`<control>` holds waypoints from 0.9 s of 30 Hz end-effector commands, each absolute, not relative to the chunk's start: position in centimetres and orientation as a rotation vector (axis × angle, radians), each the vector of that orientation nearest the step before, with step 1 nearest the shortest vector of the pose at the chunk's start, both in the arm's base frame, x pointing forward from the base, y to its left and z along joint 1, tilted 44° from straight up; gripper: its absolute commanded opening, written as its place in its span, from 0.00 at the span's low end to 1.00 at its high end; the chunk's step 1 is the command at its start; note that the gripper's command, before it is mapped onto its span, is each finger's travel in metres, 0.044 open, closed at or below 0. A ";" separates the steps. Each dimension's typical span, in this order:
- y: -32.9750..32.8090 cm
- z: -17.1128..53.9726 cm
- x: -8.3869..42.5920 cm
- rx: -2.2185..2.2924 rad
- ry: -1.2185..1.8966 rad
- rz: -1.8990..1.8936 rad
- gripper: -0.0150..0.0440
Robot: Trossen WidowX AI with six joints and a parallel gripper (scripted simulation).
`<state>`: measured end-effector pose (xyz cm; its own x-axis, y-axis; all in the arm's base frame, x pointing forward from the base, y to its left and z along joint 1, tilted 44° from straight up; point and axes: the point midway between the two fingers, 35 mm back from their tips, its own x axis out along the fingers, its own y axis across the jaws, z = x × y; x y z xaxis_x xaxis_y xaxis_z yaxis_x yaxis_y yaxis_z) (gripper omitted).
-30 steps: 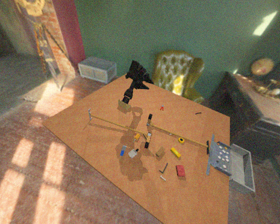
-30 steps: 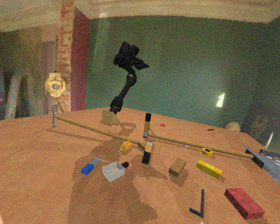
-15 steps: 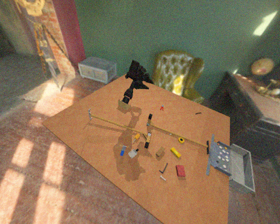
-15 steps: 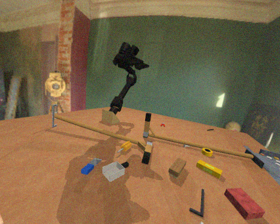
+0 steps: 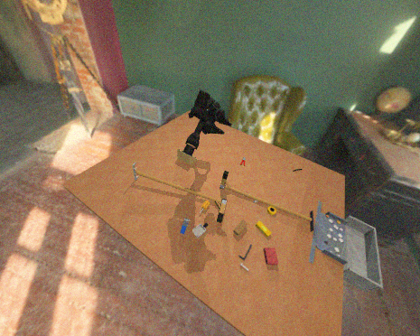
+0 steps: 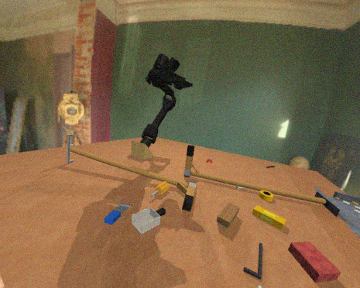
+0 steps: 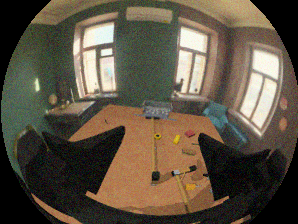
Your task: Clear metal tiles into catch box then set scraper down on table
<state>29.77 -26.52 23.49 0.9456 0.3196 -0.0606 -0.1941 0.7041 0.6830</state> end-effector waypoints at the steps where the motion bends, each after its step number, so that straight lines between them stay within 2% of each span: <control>1: -26.6 23.2 31.1 0.744 0.199 0.296 1.00; 27: -23.8 20.6 41.0 0.769 0.386 0.378 1.00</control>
<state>39.85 -24.22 21.28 0.8762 0.4482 -0.1772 -0.1916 0.6612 0.7254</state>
